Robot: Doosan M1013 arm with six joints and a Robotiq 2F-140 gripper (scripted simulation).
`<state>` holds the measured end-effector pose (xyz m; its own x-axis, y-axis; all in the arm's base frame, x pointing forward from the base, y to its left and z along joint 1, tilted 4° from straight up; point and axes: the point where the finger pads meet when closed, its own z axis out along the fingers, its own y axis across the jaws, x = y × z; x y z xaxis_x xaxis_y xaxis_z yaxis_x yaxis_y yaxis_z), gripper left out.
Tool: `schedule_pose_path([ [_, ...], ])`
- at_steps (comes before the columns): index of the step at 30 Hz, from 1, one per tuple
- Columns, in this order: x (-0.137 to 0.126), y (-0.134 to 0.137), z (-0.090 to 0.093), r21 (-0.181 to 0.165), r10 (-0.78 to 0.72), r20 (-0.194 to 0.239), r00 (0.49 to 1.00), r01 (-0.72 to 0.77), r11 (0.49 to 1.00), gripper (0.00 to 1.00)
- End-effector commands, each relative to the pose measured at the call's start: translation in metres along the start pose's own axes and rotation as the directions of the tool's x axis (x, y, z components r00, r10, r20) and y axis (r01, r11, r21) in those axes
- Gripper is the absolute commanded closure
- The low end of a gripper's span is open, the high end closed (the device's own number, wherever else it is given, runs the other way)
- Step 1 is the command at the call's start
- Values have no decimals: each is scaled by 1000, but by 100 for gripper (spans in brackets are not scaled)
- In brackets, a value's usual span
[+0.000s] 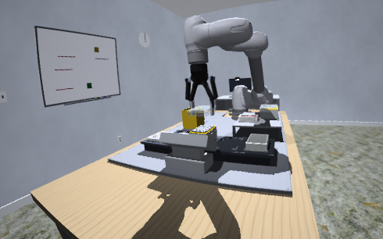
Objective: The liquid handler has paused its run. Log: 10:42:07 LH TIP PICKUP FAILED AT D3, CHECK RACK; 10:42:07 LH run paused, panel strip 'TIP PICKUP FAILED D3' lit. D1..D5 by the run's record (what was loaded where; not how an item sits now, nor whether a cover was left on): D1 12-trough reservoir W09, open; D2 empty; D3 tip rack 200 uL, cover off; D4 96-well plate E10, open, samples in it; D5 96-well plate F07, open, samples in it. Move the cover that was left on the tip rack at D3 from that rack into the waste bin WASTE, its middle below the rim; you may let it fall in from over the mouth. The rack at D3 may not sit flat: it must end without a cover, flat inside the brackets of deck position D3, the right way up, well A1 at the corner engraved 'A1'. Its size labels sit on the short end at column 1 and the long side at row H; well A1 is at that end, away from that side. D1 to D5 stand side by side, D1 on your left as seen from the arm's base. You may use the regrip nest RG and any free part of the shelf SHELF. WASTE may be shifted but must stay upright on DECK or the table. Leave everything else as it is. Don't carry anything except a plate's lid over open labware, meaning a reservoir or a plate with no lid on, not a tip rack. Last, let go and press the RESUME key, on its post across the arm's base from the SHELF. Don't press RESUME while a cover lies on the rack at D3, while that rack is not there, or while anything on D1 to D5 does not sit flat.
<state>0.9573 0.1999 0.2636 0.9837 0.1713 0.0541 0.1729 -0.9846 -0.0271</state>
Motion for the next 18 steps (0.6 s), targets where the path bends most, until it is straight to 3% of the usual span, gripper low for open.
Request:
schedule_pose_path([
  [1, 2, 0, -11, -5, 2, -9, 1000, -2, 1000, 100],
  [18, 1, 0, -36, -5, 2, -9, 1000, -2, 1000, 100],
])
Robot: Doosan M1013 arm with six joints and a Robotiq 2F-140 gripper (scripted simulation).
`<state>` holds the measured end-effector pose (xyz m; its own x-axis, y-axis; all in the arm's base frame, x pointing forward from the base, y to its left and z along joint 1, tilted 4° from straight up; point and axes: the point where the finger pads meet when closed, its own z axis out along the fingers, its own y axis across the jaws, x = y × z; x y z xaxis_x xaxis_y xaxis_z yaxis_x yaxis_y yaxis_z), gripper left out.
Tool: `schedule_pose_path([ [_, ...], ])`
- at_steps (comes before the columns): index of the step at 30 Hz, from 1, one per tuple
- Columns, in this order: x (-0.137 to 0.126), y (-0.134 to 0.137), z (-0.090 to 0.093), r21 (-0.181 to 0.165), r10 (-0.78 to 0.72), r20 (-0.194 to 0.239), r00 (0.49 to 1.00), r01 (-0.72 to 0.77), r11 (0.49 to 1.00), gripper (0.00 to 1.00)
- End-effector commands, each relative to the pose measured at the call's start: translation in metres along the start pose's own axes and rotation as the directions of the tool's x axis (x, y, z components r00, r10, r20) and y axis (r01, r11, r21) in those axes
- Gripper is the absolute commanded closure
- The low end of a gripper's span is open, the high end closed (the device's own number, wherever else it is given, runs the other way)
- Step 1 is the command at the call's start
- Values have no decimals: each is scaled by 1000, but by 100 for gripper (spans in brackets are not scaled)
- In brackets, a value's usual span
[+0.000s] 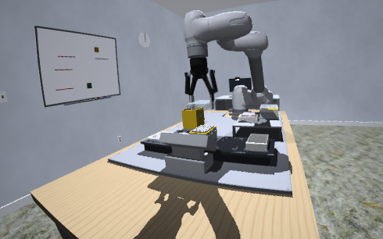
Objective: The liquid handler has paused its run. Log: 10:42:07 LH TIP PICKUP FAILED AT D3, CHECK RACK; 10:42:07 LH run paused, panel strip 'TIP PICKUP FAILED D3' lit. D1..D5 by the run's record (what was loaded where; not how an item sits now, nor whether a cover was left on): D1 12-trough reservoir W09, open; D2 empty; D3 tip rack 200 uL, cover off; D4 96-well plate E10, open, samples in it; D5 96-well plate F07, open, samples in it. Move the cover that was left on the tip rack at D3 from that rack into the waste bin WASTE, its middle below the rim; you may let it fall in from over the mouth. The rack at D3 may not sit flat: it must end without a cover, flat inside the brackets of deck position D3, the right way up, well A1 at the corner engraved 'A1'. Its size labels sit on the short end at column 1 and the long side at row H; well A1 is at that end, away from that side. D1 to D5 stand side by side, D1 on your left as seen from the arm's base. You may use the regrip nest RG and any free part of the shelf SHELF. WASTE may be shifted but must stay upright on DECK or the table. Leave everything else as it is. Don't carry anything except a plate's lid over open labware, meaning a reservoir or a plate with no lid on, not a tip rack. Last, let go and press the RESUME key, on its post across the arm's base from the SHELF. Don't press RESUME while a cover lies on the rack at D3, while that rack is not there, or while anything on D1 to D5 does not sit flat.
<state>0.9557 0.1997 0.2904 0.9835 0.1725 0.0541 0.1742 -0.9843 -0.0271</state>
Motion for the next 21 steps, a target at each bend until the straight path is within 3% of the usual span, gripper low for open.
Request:
schedule_pose_path([
  [1, 2, 1, -9, -5, 3, -9, 1000, -3, 1000, 100],
  [21, 1, 1, -38, -5, 3, -9, 1000, -3, 1000, 100],
])
